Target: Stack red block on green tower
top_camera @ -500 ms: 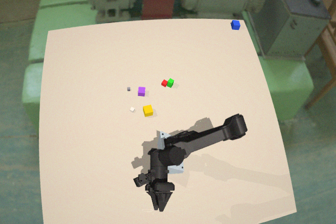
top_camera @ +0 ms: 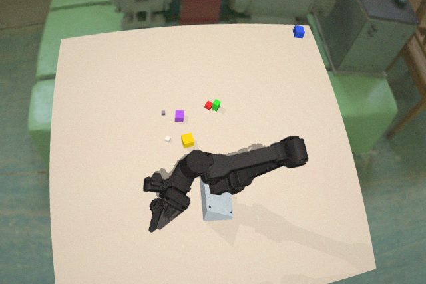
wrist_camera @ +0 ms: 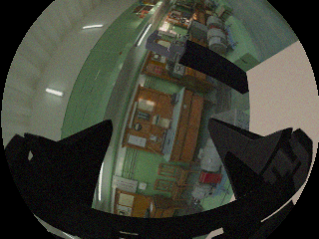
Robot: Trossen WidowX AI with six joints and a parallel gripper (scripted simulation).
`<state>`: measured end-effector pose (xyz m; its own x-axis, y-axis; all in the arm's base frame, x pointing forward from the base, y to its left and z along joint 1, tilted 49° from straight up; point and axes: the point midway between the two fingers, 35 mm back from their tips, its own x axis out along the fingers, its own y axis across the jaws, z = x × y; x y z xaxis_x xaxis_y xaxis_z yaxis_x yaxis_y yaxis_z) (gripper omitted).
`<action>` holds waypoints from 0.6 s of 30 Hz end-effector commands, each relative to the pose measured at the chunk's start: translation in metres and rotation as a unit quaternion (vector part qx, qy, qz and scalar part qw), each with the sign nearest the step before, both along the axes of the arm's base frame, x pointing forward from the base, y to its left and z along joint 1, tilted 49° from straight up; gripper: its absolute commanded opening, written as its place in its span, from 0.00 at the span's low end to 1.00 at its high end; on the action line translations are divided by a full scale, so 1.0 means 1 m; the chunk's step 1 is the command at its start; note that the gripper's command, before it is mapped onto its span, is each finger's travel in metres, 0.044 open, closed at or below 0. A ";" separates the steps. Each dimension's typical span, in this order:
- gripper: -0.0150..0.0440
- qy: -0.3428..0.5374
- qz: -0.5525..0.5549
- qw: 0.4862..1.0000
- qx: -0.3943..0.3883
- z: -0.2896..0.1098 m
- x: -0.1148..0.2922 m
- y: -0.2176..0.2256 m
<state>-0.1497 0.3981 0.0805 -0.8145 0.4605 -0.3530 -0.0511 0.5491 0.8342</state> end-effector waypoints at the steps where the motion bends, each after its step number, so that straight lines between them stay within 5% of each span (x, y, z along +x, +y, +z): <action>1: 1.00 -0.043 -0.041 0.998 0.011 -0.012 0.033 0.016; 18: 1.00 -0.317 -0.208 0.925 -0.015 -0.062 0.249 0.031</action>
<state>0.0631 0.4359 0.0284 -0.2889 0.6895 -0.6642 -0.2685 0.6076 0.7475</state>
